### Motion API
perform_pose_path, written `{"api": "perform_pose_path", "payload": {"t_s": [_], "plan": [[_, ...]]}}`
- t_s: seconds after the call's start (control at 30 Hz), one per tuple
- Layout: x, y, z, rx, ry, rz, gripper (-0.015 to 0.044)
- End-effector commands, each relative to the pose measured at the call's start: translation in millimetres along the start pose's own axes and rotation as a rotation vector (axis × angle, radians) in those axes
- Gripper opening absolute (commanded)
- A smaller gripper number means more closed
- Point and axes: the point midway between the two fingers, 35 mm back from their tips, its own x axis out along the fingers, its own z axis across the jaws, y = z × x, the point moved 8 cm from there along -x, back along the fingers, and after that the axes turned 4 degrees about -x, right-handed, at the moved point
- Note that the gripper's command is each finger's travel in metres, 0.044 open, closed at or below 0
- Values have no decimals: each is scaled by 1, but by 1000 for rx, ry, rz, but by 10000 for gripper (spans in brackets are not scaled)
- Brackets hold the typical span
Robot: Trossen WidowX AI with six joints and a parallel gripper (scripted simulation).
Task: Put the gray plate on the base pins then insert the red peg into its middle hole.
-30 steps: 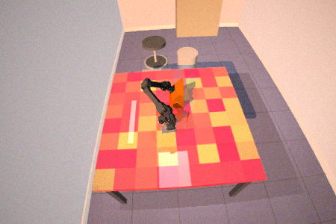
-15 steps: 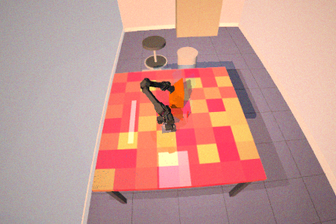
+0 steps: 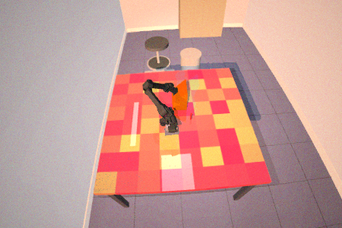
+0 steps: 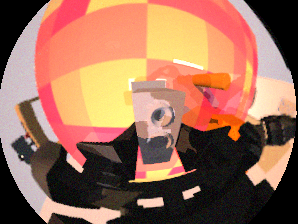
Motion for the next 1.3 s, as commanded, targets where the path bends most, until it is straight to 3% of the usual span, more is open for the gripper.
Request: {"api": "perform_pose_path", "payload": {"t_s": [0.0,1.27], "plan": [[0,0,0,-6,0,-3,0],[41,-1,-1,-6,0,-5,0]]}}
